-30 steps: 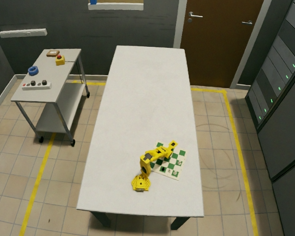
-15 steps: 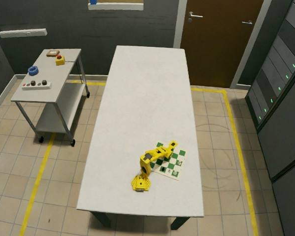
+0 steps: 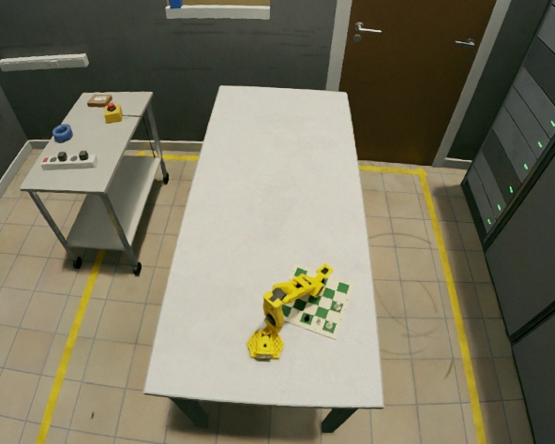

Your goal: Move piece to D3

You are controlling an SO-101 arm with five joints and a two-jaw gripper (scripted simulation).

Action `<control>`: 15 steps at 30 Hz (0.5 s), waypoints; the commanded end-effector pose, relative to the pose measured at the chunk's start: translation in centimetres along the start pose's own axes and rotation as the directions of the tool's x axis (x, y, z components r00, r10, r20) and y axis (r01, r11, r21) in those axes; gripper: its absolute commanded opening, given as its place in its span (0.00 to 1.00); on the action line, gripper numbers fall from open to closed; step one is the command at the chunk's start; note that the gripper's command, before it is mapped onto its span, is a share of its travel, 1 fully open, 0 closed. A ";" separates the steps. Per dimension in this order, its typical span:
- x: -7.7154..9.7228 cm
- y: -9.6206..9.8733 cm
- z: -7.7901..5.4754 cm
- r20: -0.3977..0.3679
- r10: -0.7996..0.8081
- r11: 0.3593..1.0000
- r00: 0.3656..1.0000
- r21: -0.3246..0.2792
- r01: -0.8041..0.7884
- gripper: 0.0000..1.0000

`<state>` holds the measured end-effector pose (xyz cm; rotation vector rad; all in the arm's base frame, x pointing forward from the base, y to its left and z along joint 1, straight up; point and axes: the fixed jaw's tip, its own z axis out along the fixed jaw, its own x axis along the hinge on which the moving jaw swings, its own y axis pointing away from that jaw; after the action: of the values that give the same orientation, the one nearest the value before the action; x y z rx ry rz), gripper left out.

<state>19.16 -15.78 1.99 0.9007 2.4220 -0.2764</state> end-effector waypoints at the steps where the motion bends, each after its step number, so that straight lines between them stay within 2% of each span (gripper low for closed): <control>1: 0.9 0.3 0.4 -0.034 -0.002 1.000 0.999 -0.007 0.002 0.09; 15: 1.0 0.2 0.2 -0.034 0.002 1.000 0.999 -0.004 -0.002 0.09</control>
<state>19.04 -15.67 1.84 0.9031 2.4292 -0.2733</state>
